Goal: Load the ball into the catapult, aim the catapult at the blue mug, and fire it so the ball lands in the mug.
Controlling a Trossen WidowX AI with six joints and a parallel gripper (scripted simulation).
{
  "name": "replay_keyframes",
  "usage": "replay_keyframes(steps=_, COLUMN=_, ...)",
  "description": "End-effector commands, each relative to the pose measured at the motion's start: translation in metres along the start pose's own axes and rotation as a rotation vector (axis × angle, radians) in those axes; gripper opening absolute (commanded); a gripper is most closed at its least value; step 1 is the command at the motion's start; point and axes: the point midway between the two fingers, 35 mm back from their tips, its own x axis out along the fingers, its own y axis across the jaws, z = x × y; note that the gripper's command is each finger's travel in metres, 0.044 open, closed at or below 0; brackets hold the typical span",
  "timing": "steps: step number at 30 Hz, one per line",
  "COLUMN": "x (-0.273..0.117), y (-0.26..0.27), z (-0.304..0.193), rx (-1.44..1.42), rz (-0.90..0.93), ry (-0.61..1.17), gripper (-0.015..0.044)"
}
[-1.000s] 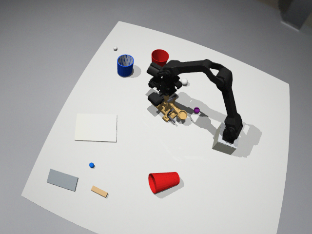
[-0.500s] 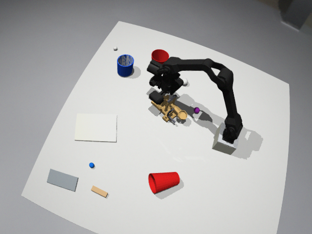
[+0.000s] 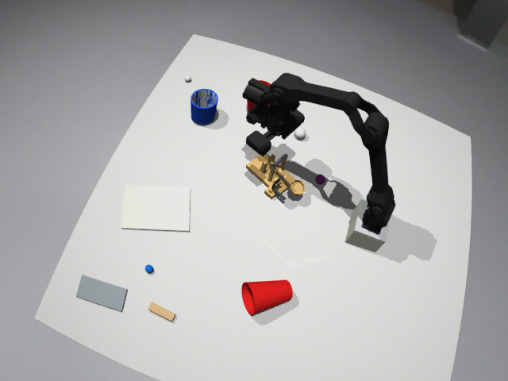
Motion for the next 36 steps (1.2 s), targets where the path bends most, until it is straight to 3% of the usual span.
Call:
replay_keyframes(steps=1, x=-0.046, y=0.000, z=0.000, rx=0.003, rz=0.012, ry=-0.057, gripper=0.0440)
replay_keyframes(steps=3, x=-0.046, y=0.000, z=0.000, rx=0.003, rz=0.012, ry=-0.057, gripper=0.0440)
replay_keyframes(steps=4, x=-0.026, y=-0.001, z=0.001, rx=-0.004, rz=0.007, ry=-0.035, gripper=0.0414)
replay_keyframes(steps=9, x=-0.005, y=-0.031, z=-0.019, rx=-0.102, rz=0.004, ry=-0.037, gripper=0.0300)
replay_keyframes(steps=25, x=0.081, y=-0.101, z=-0.139, rx=-0.446, rz=-0.007, ry=-0.035, gripper=0.0300)
replay_keyframes(steps=36, x=0.098, y=-0.101, z=-0.143, rx=-0.455, rz=-0.007, ry=-0.034, gripper=0.0300)
